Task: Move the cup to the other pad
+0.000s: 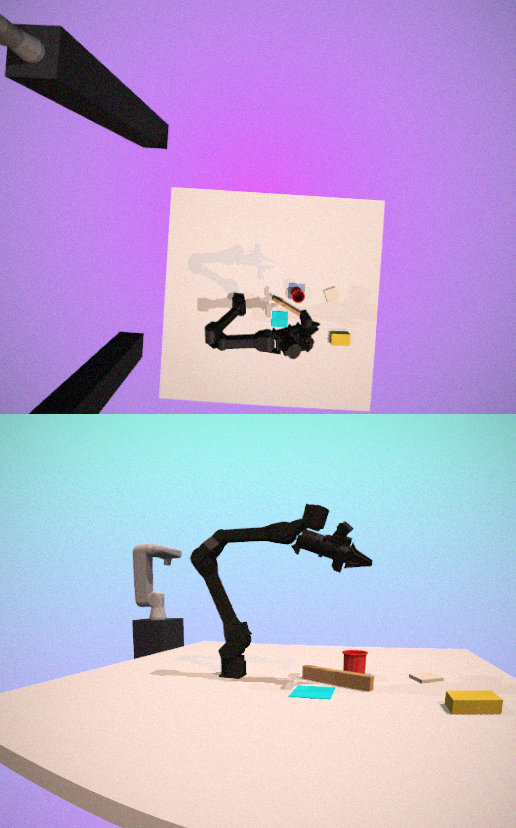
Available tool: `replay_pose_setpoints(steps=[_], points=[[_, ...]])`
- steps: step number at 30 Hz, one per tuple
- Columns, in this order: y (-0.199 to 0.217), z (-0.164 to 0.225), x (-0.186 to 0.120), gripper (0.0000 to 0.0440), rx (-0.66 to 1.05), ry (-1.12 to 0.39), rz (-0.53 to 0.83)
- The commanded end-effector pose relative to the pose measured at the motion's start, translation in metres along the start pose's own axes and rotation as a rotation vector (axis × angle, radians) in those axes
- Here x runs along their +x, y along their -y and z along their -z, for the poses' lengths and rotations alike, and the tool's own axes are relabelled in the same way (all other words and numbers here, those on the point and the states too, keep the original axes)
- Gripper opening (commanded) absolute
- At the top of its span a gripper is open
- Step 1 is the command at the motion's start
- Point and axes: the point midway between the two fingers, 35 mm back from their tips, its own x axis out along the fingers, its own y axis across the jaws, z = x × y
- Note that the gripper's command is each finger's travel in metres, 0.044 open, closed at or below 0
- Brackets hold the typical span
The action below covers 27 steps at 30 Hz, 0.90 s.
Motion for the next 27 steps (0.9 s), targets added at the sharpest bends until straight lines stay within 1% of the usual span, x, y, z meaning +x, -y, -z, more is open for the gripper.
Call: replay_pose_setpoints(steps=[1, 14, 27], points=[[-0.005, -0.001, 0.003, 0.0123, 0.049, -0.040, 0.002], [-0.014, 0.007, 0.015, 0.0134, 0.215, -0.198, 0.055], [-0.020, 0.021, 0.025, 0.0138, 0.377, -0.355, 0.148]])
